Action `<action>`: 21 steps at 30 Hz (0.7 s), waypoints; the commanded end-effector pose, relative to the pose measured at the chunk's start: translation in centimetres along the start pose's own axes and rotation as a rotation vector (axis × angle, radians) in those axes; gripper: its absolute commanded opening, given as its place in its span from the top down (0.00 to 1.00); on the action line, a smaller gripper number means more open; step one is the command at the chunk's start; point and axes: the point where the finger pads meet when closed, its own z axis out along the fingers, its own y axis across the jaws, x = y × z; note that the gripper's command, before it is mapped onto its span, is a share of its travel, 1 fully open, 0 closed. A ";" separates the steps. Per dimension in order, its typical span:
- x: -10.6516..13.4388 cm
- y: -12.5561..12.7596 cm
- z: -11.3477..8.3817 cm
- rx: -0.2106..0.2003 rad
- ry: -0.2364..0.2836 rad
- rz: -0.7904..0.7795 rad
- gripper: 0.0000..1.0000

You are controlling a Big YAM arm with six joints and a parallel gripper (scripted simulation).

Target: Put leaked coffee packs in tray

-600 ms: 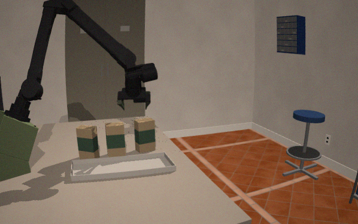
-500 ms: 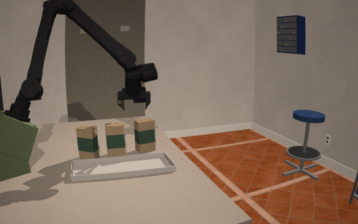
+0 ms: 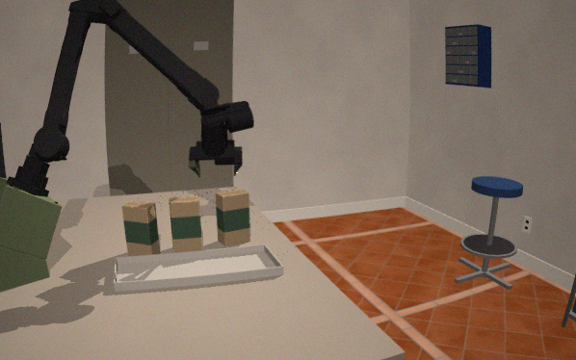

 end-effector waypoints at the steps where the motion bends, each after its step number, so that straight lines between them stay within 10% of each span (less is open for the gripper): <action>1: -2.5 -2.4 -1.8 0.056 -0.013 -0.047 0.00; 21: 1.3 6.4 -3.1 0.076 0.184 0.608 0.00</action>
